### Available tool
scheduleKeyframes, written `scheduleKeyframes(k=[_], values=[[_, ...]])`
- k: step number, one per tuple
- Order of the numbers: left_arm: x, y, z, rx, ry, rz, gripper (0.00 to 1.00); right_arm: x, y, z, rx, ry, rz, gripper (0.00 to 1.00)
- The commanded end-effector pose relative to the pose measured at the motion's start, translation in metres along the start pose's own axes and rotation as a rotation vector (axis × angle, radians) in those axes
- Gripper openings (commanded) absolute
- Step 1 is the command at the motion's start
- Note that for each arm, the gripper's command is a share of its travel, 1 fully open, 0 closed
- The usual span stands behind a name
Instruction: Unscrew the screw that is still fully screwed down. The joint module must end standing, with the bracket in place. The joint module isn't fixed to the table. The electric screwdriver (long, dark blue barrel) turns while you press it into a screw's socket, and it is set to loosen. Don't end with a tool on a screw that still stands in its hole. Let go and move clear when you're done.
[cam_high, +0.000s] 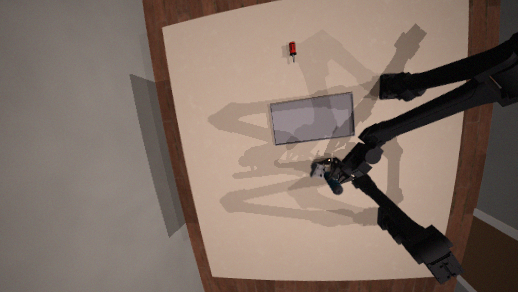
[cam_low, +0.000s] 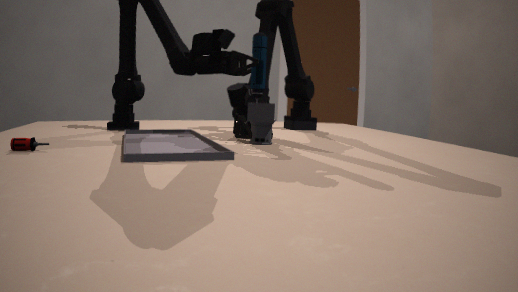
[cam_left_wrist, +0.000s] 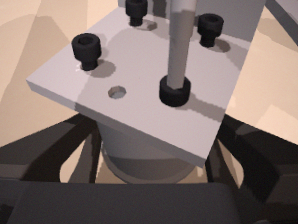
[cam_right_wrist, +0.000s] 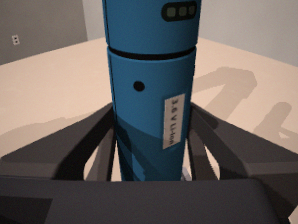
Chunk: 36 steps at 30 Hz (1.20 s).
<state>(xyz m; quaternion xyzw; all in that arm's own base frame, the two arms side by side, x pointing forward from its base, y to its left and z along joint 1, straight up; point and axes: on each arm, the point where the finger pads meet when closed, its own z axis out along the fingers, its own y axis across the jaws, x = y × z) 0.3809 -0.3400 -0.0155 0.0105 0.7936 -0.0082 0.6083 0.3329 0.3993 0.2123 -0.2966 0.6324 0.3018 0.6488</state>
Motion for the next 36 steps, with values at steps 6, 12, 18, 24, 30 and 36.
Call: scheduleKeyframes(k=[6, 12, 18, 24, 30, 36], values=[[0.011, -0.003, -0.004, 0.01, 0.001, 0.016, 0.59, -0.014, 0.001, 0.006, 0.0, -0.039, -0.002, 0.42], [0.011, -0.003, -0.004, 0.01, 0.001, 0.016, 0.59, -0.014, 0.001, 0.006, 0.0, -0.039, -0.002, 0.42], [0.011, -0.003, -0.004, 0.01, 0.001, 0.016, 0.59, -0.014, 0.001, 0.006, 0.0, -0.039, -0.002, 0.42], [0.011, -0.003, -0.004, 0.01, 0.001, 0.016, 0.59, -0.014, 0.001, 0.006, 0.0, -0.039, -0.002, 0.42], [0.011, -0.003, -0.004, 0.01, 0.001, 0.016, 0.59, -0.014, 0.001, 0.006, 0.0, -0.039, -0.002, 0.42], [0.011, -0.003, -0.004, 0.01, 0.001, 0.016, 0.59, -0.014, 0.001, 0.006, 0.0, -0.039, -0.002, 0.42]])
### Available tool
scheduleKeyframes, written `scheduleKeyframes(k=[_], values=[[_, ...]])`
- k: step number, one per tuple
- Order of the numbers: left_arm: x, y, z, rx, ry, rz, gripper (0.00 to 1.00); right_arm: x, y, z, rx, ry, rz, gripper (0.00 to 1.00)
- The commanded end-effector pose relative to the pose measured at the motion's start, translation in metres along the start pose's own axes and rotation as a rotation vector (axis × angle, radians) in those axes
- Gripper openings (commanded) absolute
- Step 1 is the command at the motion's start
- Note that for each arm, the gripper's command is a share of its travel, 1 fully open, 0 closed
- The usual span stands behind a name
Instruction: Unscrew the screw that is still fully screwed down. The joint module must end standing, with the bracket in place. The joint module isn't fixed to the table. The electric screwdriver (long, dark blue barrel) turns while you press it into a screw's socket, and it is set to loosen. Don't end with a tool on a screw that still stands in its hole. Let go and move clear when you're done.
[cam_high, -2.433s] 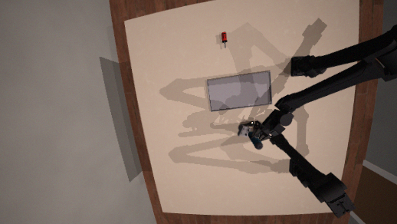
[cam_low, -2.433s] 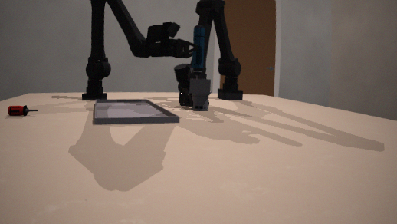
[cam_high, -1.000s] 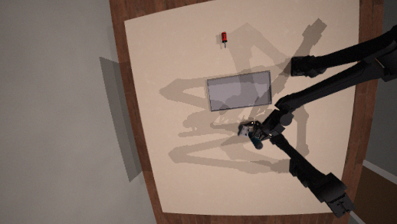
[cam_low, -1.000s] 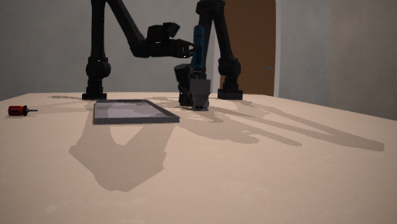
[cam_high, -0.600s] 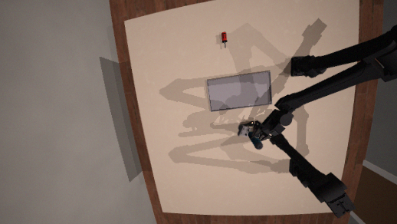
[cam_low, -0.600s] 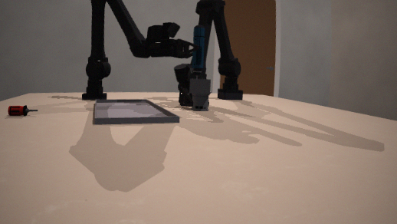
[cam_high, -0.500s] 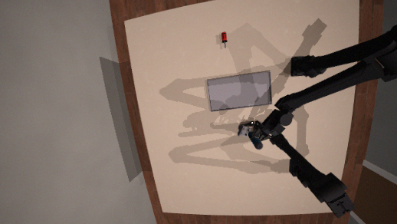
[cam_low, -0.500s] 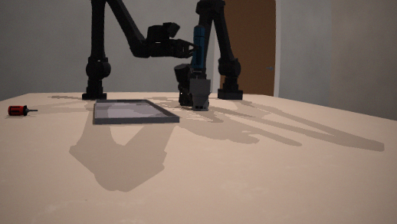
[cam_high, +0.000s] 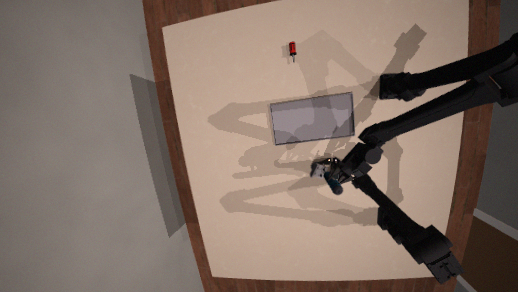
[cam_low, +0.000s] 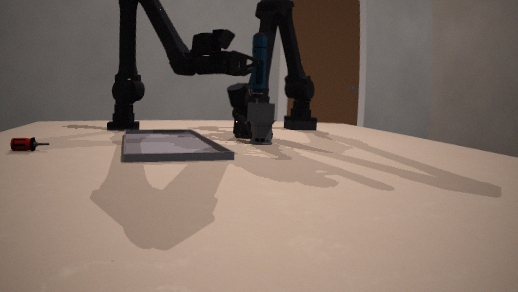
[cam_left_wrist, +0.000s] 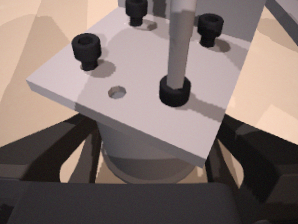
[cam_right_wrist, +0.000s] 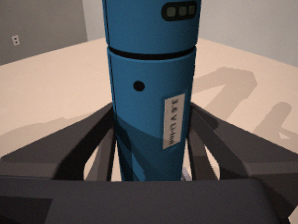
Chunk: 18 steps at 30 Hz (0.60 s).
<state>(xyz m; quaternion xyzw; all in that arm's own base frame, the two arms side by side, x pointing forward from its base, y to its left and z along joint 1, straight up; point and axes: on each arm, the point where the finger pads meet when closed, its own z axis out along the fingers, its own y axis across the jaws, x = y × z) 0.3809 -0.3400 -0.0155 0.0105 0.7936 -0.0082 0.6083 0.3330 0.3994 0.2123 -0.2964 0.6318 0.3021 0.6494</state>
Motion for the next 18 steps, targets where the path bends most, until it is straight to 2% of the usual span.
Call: scheduleKeyframes(k=[1, 12, 13, 15, 18], values=[[0.011, -0.003, -0.004, 0.01, 0.001, 0.016, 0.59, -0.014, 0.001, 0.006, 0.0, -0.037, -0.002, 0.42], [0.011, -0.003, -0.004, 0.01, 0.001, 0.016, 0.59, -0.014, 0.001, 0.006, 0.0, -0.037, -0.002, 0.42], [0.011, -0.003, -0.004, 0.01, 0.001, 0.016, 0.59, 0.002, 0.005, 0.0, -0.006, -0.013, -0.011, 0.42], [0.011, -0.003, -0.004, 0.01, 0.001, 0.016, 0.59, 0.002, 0.005, 0.0, -0.006, -0.013, -0.011, 0.42], [0.011, -0.003, -0.004, 0.01, 0.001, 0.016, 0.59, -0.013, 0.001, 0.006, 0.0, -0.037, -0.002, 0.42]])
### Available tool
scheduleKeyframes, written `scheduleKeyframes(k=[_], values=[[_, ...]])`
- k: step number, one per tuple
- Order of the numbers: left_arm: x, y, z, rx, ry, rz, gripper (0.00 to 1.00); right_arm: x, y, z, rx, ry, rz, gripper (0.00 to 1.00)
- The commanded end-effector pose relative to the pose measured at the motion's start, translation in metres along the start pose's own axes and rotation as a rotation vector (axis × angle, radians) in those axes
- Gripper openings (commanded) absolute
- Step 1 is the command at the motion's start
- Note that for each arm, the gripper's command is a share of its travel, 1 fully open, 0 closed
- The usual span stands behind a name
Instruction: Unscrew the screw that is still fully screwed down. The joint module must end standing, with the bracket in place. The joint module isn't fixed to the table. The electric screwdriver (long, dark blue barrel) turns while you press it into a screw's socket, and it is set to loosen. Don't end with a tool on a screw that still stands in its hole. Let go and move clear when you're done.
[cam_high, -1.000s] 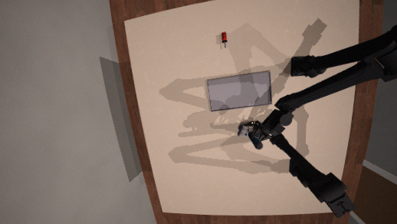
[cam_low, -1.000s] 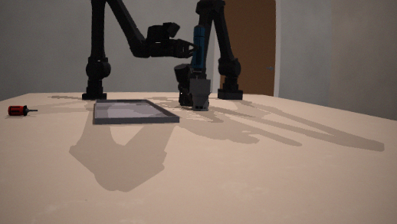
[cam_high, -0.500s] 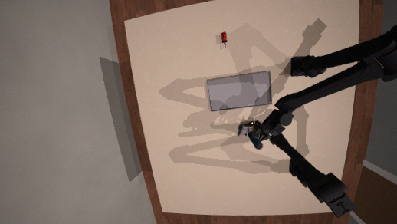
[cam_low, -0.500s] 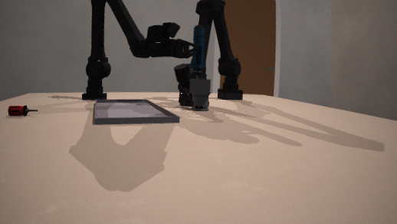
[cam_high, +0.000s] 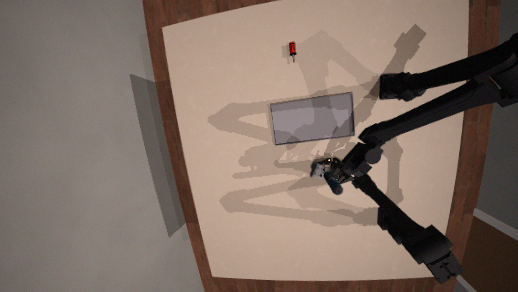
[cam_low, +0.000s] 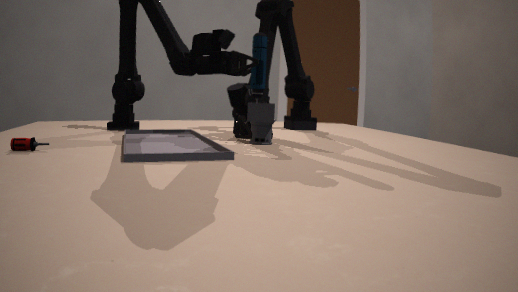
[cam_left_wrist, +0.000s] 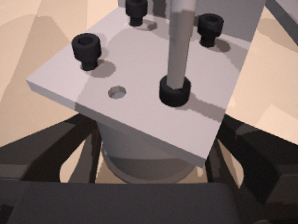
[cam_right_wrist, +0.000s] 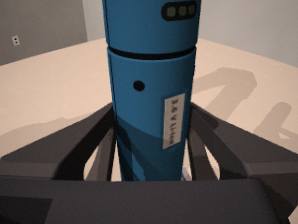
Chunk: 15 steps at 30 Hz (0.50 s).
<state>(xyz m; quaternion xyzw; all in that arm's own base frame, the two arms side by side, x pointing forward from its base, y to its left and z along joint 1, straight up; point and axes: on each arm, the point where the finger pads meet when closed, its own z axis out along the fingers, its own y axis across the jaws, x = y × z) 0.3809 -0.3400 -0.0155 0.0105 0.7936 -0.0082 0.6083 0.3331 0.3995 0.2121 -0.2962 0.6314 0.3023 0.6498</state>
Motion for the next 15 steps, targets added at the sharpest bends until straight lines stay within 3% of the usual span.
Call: scheduleKeyframes(k=[1, 11, 12, 15], values=[[0.011, -0.003, -0.004, 0.01, 0.001, 0.016, 0.59, -0.013, 0.001, 0.006, 0.0, -0.036, -0.002, 0.42], [0.011, -0.003, -0.004, 0.01, 0.001, 0.016, 0.59, -0.013, 0.001, 0.006, 0.0, -0.036, -0.002, 0.42], [0.011, -0.003, -0.004, 0.01, 0.001, 0.016, 0.59, 0.002, 0.005, -0.001, -0.006, -0.012, -0.011, 0.42], [0.011, -0.003, -0.004, 0.01, 0.001, 0.016, 0.59, 0.002, 0.005, -0.001, -0.006, -0.012, -0.011, 0.42]])
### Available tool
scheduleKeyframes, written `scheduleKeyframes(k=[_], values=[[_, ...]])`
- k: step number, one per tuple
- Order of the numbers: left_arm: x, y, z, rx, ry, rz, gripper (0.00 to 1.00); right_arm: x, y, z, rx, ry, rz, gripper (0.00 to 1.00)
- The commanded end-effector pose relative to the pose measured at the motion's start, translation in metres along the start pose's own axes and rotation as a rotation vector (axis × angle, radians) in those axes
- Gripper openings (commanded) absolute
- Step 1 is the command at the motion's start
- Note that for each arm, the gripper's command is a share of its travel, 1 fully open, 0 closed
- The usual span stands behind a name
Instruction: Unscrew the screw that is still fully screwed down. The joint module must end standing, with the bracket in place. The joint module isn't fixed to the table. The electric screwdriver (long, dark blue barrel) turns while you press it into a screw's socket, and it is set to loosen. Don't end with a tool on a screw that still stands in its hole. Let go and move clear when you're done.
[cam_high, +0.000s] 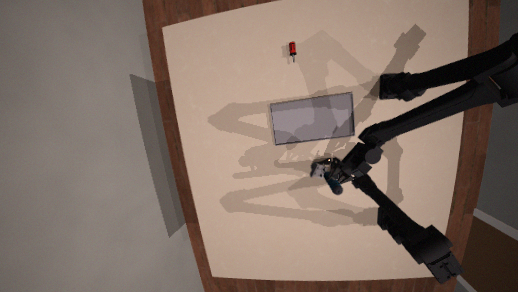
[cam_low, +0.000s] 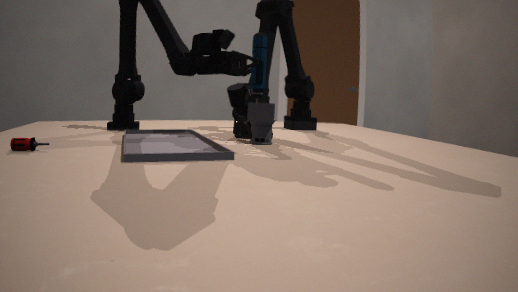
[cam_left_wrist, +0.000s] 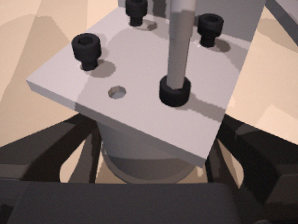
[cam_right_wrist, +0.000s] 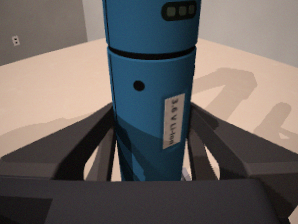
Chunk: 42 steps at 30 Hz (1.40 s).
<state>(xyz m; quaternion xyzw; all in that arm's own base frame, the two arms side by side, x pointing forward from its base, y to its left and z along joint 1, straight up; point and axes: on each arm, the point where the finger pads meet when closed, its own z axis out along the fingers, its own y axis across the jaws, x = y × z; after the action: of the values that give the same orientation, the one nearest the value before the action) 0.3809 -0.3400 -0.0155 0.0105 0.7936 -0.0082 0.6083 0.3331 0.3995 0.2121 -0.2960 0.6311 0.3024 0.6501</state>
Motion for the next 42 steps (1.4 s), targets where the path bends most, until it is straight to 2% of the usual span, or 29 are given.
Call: scheduleKeyframes(k=[1, 16, 17, 30, 31, 42], values=[[0.011, -0.003, -0.004, 0.01, 0.001, 0.016, 0.59, 0.002, 0.005, -0.001, -0.006, -0.011, -0.011, 0.42], [0.011, -0.003, -0.004, 0.01, 0.001, 0.016, 0.59, 0.003, 0.005, -0.001, -0.006, -0.011, -0.011, 0.42], [0.011, -0.003, -0.004, 0.01, 0.001, 0.016, 0.59, -0.013, 0.001, 0.006, 0.0, -0.035, -0.002, 0.42], [0.011, -0.003, -0.004, 0.01, 0.001, 0.016, 0.59, -0.013, 0.001, 0.006, 0.0, -0.035, -0.002, 0.42], [0.011, -0.003, -0.004, 0.01, 0.001, 0.016, 0.59, 0.002, 0.005, 0.0, -0.006, -0.012, -0.011, 0.42], [0.011, -0.003, -0.004, 0.011, 0.001, 0.016, 0.59, 0.006, 0.005, 0.0, -0.007, -0.008, -0.013, 0.42]])
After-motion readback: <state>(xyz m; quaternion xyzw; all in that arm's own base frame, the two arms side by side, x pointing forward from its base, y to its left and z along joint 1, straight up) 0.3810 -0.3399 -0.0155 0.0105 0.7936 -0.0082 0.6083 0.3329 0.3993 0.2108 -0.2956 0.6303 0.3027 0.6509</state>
